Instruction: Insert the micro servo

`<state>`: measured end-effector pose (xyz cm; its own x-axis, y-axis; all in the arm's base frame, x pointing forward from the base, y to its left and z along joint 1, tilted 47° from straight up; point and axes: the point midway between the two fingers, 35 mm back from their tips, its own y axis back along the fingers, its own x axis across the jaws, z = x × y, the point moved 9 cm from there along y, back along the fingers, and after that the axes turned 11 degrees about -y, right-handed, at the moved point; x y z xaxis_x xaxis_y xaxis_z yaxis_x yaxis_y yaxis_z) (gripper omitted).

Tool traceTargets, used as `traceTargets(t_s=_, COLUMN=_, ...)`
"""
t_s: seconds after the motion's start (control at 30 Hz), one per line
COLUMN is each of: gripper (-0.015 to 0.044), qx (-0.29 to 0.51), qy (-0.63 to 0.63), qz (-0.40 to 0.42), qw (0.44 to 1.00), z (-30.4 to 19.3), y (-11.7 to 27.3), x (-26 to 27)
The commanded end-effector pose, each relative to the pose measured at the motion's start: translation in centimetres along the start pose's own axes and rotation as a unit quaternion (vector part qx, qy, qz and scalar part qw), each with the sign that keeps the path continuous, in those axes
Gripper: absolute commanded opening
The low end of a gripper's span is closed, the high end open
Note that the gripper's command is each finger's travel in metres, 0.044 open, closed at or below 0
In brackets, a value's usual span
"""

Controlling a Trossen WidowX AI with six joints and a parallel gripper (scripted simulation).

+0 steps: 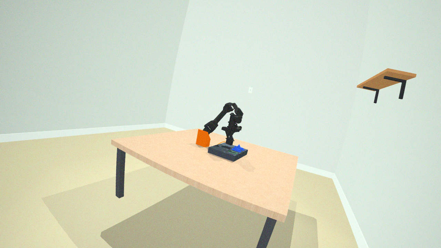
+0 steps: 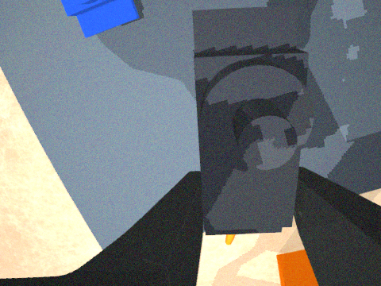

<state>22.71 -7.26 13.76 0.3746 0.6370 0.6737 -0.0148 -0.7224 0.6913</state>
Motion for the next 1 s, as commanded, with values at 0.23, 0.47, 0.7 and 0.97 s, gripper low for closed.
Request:
traceTargets(t_s=0.23, gripper=0.0, qx=-0.004, qy=0.001, qz=0.002, qw=1.0, z=1.5, y=0.1, x=-1.5)
traceTargets(t_s=0.47, gripper=0.0, qx=-0.005, qy=0.001, qz=0.001, qw=1.0, z=3.0, y=0.2, x=-4.5)
traceTargets(t_s=0.7, gripper=0.0, qx=-0.005, qy=0.001, qz=0.0, qw=1.0, z=4.4, y=0.2, x=-7.7)
traceTargets(t_s=0.97, gripper=0.0, qx=-0.006, qy=0.001, qz=0.0, qw=1.0, z=5.1, y=0.2, x=-9.2)
